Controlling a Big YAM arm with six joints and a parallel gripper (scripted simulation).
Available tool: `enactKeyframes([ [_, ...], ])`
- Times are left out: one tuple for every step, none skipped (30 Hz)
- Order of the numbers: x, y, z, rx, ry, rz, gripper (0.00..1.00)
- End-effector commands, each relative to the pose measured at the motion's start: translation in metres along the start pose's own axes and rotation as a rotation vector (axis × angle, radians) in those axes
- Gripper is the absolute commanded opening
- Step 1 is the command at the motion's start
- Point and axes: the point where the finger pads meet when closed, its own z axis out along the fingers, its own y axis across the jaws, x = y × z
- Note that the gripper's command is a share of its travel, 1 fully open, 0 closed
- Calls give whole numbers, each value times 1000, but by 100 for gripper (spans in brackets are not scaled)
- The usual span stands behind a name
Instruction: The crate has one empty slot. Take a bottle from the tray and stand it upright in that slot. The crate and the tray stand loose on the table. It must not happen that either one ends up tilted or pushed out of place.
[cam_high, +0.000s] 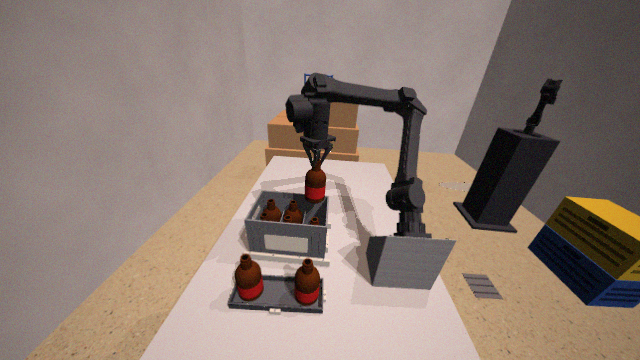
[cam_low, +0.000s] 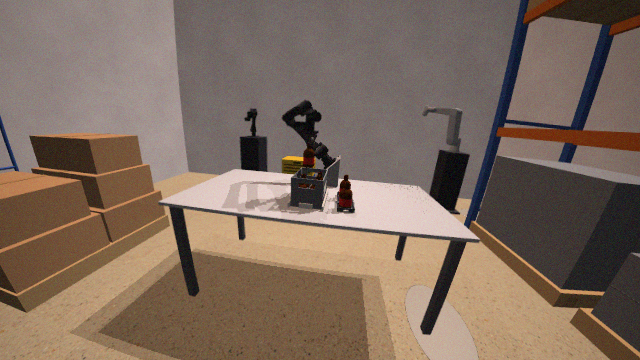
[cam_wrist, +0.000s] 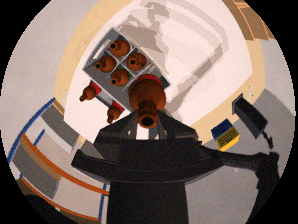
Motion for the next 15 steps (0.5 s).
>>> enactKeyframes([
  [-8, -6, -4, -6, 0, 7, 0],
  [-8, -6, -4, -6, 0, 7, 0],
  [-8, -6, -4, -6, 0, 7, 0],
  [-8, -6, -4, -6, 0, 7, 0],
  [-8, -6, -4, -6, 0, 7, 0],
  [-8, -6, -4, -6, 0, 7, 0],
  [-8, -6, -4, -6, 0, 7, 0],
  [-8, -6, -4, -6, 0, 7, 0],
  [-8, -6, -4, -6, 0, 7, 0],
  [-8, -7, -3, -5, 1, 7, 0],
  [-8, -7, -3, -3, 1, 6, 0],
  [-8, -8, -2, -3, 1, 5, 0],
  [-8, -8, -3, -5, 0, 7, 0],
  [-9, -8, -4, -7, 0, 9, 0],
  [-9, -8, -3, -6, 0, 8, 0],
])
